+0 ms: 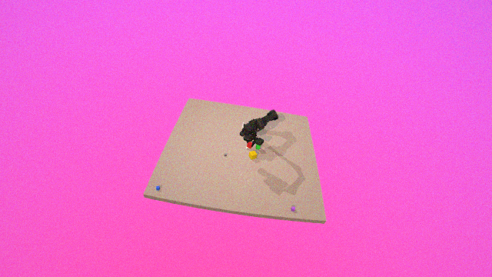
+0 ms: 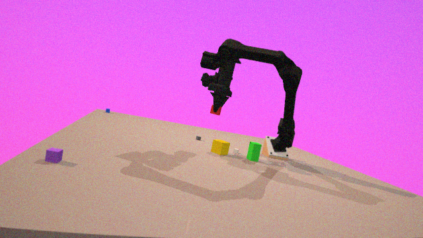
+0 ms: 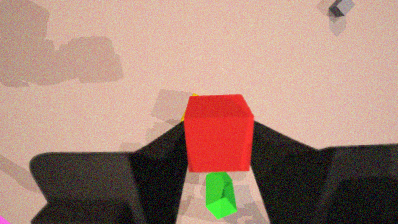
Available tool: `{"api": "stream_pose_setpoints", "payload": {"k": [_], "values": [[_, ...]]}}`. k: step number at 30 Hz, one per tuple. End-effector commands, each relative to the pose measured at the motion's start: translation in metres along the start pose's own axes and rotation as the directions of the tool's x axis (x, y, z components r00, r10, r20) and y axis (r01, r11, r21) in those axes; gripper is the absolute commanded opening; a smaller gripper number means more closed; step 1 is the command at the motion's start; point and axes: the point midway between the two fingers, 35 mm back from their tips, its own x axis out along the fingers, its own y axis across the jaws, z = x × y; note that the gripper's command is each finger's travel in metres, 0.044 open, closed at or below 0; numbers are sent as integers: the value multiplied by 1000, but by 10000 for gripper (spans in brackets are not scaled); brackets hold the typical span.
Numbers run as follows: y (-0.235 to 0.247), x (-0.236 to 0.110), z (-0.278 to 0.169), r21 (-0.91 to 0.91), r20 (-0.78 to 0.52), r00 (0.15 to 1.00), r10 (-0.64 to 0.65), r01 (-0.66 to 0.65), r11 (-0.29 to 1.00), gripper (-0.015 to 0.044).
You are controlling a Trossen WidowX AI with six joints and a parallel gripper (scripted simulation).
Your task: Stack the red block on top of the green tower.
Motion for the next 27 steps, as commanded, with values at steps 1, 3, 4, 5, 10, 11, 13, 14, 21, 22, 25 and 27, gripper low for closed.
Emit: {"api": "stream_pose_setpoints", "payload": {"k": [1,3,4,5,10,11,13,14,21,22,25,27], "values": [[1,-4,-17,9,6,1000,-6,6,1000,0],[2,-5,-25,10,8,1000,-7,7,1000,0],[2,-5,-28,11,10,1000,-7,7,1000,0],[3,-6,-32,12,11,1000,-7,7,1000,0],[5,-7,-50,12,25,1000,-8,8,1000,0],[6,-7,-54,12,29,1000,-8,8,1000,0],[7,-8,-61,12,37,999,-9,8,1000,0],[7,-8,-65,12,41,999,-9,8,1000,0],[8,-6,-92,15,58,998,-12,11,1000,0],[8,-5,-96,16,59,998,-13,12,1000,0],[7,-3,-109,19,63,998,-16,15,1000,0],[7,-2,-117,20,66,998,-18,16,1000,0]]}}
